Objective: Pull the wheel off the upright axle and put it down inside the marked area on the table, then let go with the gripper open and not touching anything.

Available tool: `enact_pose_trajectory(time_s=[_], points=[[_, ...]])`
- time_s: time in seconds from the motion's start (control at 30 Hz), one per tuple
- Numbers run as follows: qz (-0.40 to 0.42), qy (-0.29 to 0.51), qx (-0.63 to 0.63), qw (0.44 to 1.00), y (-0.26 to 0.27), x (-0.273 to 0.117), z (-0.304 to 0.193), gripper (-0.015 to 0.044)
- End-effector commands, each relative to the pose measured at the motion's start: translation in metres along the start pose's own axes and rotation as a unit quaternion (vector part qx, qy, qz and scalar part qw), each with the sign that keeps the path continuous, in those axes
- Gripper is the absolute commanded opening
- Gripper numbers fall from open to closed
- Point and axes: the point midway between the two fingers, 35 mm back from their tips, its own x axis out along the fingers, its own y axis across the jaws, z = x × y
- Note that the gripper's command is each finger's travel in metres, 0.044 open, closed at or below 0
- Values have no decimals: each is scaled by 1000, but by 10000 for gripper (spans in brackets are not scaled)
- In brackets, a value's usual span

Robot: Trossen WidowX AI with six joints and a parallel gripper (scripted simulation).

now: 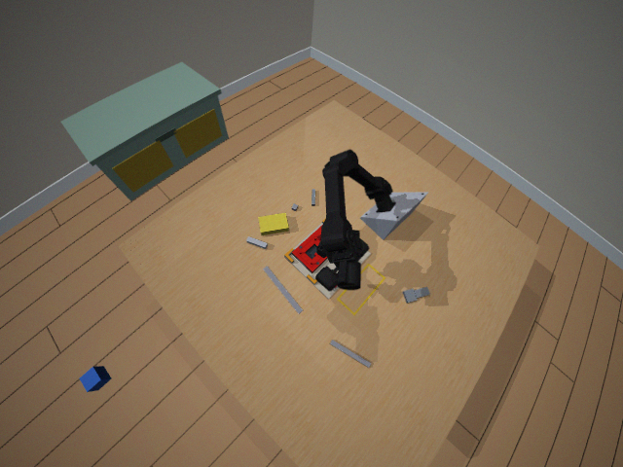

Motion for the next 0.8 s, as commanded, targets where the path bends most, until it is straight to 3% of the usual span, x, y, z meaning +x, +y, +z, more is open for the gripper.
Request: enact_pose_trajectory(time_s=[0.0, 0.23, 0.77], points=[[1, 0, 4, 1000, 7, -1, -5, 300], [1, 0, 4, 1000, 7, 7, -6, 300], [1, -1, 4, 1000, 6, 73, -6, 300]])
